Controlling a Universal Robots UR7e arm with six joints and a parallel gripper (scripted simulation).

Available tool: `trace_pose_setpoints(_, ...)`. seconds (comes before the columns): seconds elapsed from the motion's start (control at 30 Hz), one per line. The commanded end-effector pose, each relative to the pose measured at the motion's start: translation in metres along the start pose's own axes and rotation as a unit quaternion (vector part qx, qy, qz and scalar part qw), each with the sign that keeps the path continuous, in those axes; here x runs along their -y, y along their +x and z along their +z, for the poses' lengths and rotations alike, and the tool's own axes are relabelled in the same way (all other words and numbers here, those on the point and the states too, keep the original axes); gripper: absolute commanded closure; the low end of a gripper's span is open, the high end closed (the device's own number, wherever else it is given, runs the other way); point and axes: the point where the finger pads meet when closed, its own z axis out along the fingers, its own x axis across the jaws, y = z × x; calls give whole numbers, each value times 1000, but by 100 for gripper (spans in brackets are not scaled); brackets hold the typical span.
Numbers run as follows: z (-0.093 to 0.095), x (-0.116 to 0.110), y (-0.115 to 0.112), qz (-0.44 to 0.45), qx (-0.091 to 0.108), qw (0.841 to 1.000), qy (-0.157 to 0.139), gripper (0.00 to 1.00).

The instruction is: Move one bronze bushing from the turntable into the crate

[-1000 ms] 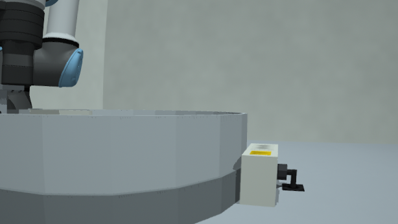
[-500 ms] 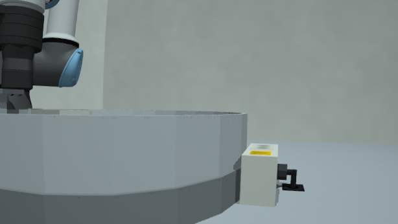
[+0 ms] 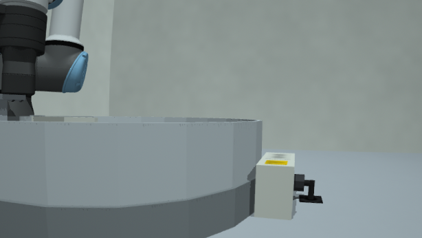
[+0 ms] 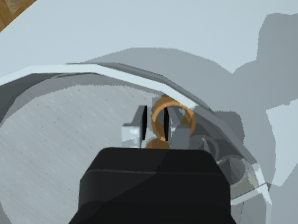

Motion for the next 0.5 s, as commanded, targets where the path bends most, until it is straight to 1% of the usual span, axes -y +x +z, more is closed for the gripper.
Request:
trace_pose_setpoints(0.0, 0, 0, 0, 0, 1, 1000, 0, 55)
trace_pose_setpoints(0.03, 0, 0, 0, 0, 1, 1000, 0, 100)
trace_pose_setpoints(0.47, 0, 0, 0, 0, 1, 1000, 0, 100)
